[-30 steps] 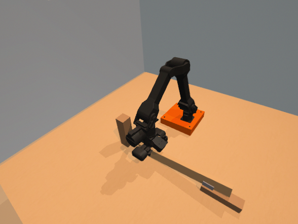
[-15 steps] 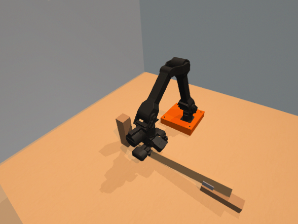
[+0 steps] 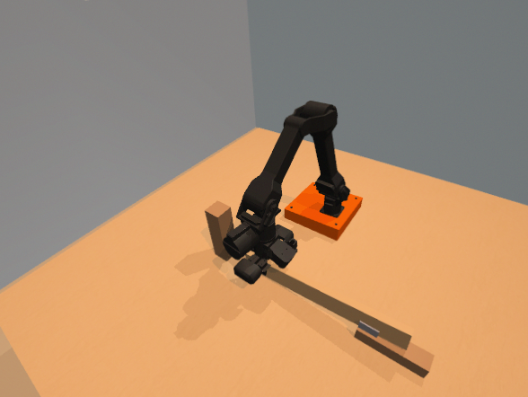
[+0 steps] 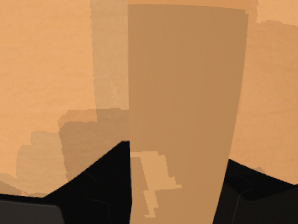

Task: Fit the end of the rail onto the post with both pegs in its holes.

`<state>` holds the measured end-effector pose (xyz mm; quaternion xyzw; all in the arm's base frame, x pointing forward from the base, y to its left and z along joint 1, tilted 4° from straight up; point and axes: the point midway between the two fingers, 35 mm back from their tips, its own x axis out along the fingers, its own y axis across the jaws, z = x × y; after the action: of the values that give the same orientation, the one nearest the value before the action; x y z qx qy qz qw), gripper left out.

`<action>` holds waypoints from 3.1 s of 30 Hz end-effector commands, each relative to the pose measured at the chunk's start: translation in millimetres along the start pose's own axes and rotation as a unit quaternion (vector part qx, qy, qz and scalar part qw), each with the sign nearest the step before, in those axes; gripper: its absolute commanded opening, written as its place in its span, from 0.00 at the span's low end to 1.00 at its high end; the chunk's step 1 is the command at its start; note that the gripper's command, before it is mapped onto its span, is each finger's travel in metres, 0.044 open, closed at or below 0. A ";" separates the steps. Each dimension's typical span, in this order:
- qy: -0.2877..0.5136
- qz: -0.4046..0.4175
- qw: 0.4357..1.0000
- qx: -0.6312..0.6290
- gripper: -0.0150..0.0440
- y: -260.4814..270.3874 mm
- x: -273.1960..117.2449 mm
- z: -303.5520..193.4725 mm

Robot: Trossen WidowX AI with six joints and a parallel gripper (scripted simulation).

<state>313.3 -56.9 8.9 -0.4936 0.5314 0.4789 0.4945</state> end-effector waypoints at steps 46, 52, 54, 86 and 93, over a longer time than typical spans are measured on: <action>-0.002 -0.002 1.000 0.000 0.25 -2.5 -26.4 0.5; -0.002 -0.002 1.000 0.000 0.25 -2.5 -29.4 0.5; -0.002 -0.002 1.000 0.000 0.25 -2.5 -30.4 0.5; -0.002 -0.002 1.000 0.000 0.25 -1.7 -30.7 0.5; -0.002 -0.002 1.000 0.000 0.25 -1.5 -30.0 0.5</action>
<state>315.5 -55.2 38.4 -0.4939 0.5298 0.4796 0.4954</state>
